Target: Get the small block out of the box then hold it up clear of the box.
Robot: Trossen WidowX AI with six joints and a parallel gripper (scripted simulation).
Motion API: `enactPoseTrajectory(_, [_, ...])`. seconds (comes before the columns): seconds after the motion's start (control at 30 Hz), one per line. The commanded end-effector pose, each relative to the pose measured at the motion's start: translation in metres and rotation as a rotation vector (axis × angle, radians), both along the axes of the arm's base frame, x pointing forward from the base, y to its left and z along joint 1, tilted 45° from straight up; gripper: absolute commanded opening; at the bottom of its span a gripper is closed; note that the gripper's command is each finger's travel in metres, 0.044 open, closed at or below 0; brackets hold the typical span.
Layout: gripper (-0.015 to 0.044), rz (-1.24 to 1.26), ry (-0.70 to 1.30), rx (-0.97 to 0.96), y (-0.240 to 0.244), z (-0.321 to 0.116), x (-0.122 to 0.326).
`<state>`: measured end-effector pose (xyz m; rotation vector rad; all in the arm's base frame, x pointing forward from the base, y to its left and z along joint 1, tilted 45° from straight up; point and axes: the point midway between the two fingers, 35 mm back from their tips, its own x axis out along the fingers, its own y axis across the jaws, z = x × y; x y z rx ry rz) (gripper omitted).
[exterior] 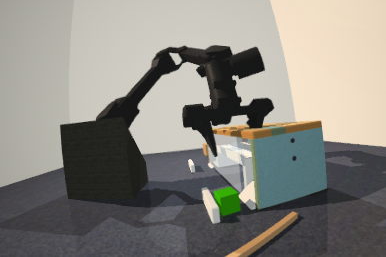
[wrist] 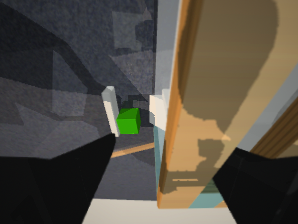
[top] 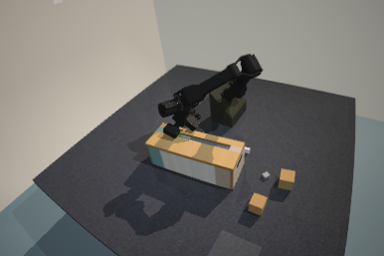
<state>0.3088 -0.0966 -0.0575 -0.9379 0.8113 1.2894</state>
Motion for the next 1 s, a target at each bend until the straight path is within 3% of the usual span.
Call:
enactPoseTrajectory(0.0, [0.0400,0.001,-0.002,-0.005,-0.012,0.009,0.000])
enactPoseTrajectory(0.17, [0.0400,-0.003,0.003,-0.002,-0.042,0.043,-0.007])
enactPoseTrajectory(0.33, [0.0400,-0.016,-0.006,-0.006,-0.042,0.041,-0.005])
enactPoseTrajectory(0.4, [0.0348,-0.080,0.020,0.009,-0.043,0.040,-0.005])
enactPoseTrajectory(0.5, [0.0285,-0.357,0.135,0.073,-0.046,0.038,-0.008])
enactPoseTrajectory(0.97, [0.0285,-1.640,0.748,0.412,-0.065,0.026,-0.022])
